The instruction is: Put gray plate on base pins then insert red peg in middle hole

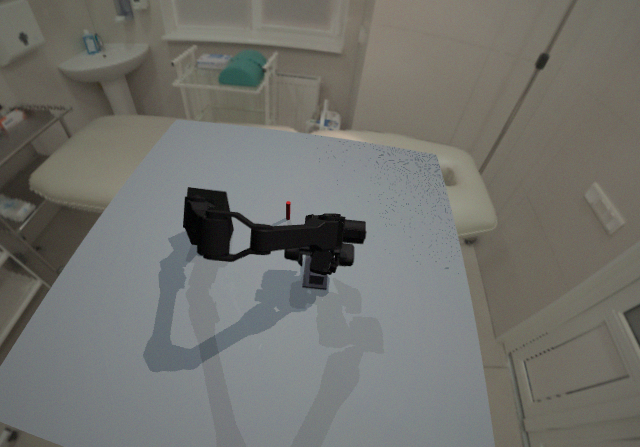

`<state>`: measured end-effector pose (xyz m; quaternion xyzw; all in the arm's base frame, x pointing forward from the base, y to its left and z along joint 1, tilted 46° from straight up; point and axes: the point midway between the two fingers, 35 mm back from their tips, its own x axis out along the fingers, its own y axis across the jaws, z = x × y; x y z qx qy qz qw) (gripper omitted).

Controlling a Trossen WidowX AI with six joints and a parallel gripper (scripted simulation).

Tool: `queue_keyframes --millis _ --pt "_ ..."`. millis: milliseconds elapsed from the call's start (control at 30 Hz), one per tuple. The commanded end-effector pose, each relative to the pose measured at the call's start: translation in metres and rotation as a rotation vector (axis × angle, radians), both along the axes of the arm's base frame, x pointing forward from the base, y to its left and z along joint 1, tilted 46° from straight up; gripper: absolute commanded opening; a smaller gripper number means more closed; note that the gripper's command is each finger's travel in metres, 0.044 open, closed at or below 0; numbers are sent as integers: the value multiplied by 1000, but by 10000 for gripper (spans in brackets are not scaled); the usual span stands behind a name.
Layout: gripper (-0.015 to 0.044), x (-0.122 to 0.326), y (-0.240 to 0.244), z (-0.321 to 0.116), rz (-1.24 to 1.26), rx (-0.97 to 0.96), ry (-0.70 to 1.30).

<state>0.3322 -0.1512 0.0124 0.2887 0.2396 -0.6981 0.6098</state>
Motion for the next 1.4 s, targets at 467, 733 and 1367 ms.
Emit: queue_keyframes --millis 467,733,1367 --pt "440 14 95 69 22 10 18" --pt "440 -30 196 -22 228 64 216" --pt "440 -84 203 -95 334 55 338"
